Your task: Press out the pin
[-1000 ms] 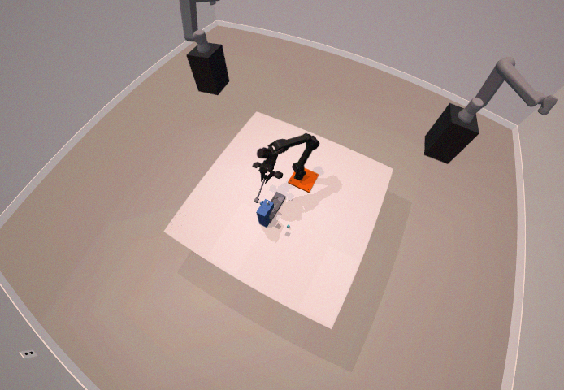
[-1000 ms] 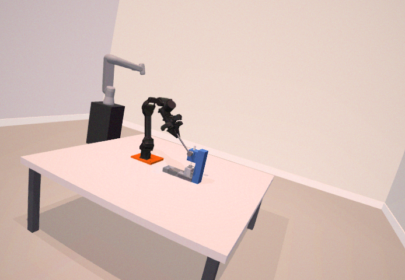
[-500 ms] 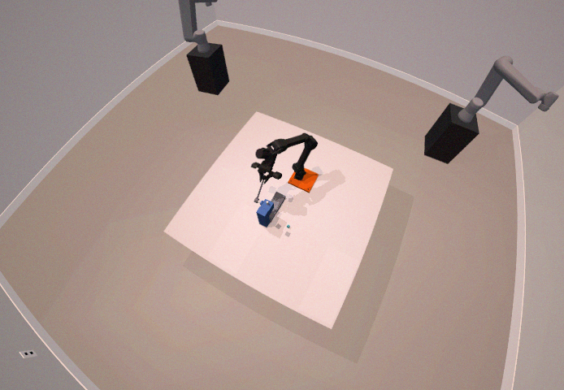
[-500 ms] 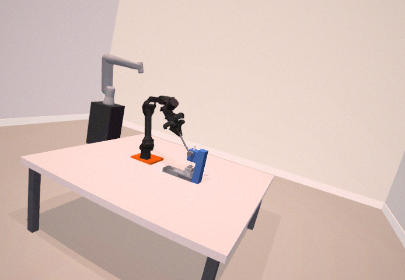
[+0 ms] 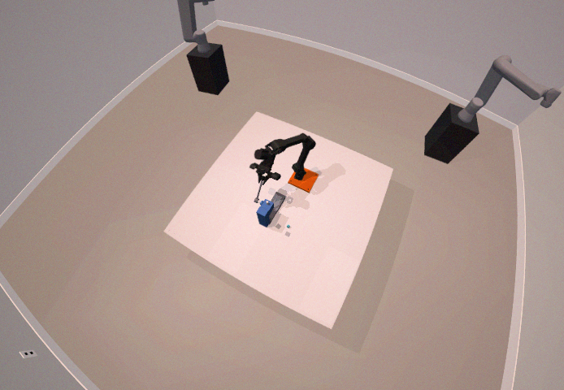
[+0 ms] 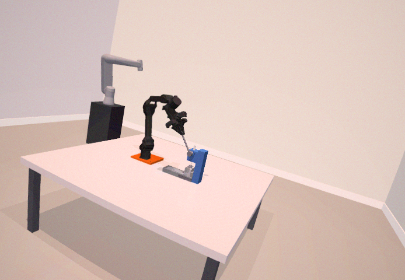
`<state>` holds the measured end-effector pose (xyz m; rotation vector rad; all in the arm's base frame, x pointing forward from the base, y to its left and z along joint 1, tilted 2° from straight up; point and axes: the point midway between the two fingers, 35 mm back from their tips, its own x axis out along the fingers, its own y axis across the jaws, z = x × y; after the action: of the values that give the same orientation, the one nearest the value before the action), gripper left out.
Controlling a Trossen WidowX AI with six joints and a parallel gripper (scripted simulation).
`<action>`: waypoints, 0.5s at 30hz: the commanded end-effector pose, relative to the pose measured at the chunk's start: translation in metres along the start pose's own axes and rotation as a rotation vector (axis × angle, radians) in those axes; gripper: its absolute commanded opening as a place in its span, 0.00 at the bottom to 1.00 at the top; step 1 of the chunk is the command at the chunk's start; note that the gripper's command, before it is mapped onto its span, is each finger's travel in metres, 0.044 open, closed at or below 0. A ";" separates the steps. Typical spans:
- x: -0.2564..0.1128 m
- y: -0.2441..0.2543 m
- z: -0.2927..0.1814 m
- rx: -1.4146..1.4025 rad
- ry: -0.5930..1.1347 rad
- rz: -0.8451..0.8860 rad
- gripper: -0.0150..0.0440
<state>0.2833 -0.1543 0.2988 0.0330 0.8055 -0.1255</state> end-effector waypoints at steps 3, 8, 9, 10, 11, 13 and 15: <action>0.002 0.000 0.009 0.001 -0.007 0.000 0.25; 0.003 0.000 0.016 0.001 -0.007 0.000 0.25; 0.003 0.000 0.017 0.001 -0.007 0.000 0.25; 0.004 0.000 0.018 0.001 -0.007 0.000 0.25; 0.004 0.000 0.019 0.001 -0.008 0.000 0.25; 0.005 0.000 0.022 0.001 -0.008 0.000 0.25; 0.005 0.000 0.024 0.001 -0.008 0.000 0.25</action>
<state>0.2992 -0.1561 0.3089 0.0324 0.8031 -0.1250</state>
